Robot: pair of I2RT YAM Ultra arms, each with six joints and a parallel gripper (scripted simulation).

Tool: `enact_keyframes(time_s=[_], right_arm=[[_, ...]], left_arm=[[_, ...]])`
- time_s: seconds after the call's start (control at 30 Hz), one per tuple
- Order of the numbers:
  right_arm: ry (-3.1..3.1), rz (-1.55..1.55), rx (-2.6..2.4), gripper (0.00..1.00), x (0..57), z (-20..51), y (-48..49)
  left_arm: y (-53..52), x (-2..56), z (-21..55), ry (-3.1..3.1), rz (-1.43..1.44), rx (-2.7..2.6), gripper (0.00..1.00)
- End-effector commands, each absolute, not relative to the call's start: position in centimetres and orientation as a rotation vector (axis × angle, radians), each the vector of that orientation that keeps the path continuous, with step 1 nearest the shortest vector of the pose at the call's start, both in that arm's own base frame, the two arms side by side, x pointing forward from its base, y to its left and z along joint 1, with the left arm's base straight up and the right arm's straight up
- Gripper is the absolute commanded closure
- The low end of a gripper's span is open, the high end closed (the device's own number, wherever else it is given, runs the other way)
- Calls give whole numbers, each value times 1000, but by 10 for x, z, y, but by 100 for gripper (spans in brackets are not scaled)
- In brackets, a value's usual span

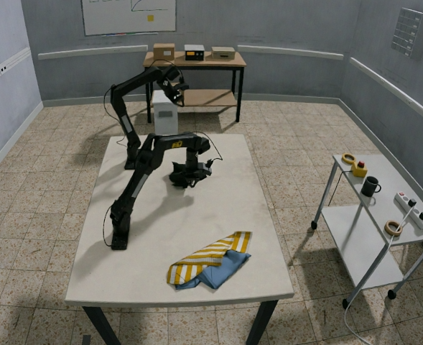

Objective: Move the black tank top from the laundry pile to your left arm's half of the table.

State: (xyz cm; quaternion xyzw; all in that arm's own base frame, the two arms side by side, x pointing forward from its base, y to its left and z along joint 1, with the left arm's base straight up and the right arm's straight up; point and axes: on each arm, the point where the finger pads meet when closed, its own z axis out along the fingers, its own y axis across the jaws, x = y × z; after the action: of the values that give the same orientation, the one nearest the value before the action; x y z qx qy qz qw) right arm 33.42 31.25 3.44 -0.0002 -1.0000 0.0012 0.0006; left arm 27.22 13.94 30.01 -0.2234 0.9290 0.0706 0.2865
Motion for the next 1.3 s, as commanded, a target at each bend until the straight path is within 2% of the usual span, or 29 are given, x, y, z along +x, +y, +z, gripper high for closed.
enact_keyframes(time_s=[0.0, 0.27, 0.5, 0.77, 1.27], right_arm=[[-3192, -78, 3, 8, 338, 58, 322], [-3196, -87, -31, 8, 344, 62, 315], [-3201, -92, 0, 8, 337, 97, 320], [-3146, -5, 9, 8, 333, 82, 320], [-3181, -56, -18, 8, 343, 109, 318]], left_arm=[[138, 269, 312, 2451, 205, -579, 8], [138, 269, 312, 2451, 205, -579, 8], [138, 269, 312, 2451, 205, -579, 8], [138, 269, 312, 2451, 205, -579, 8], [138, 269, 312, 2451, 205, -579, 8]])
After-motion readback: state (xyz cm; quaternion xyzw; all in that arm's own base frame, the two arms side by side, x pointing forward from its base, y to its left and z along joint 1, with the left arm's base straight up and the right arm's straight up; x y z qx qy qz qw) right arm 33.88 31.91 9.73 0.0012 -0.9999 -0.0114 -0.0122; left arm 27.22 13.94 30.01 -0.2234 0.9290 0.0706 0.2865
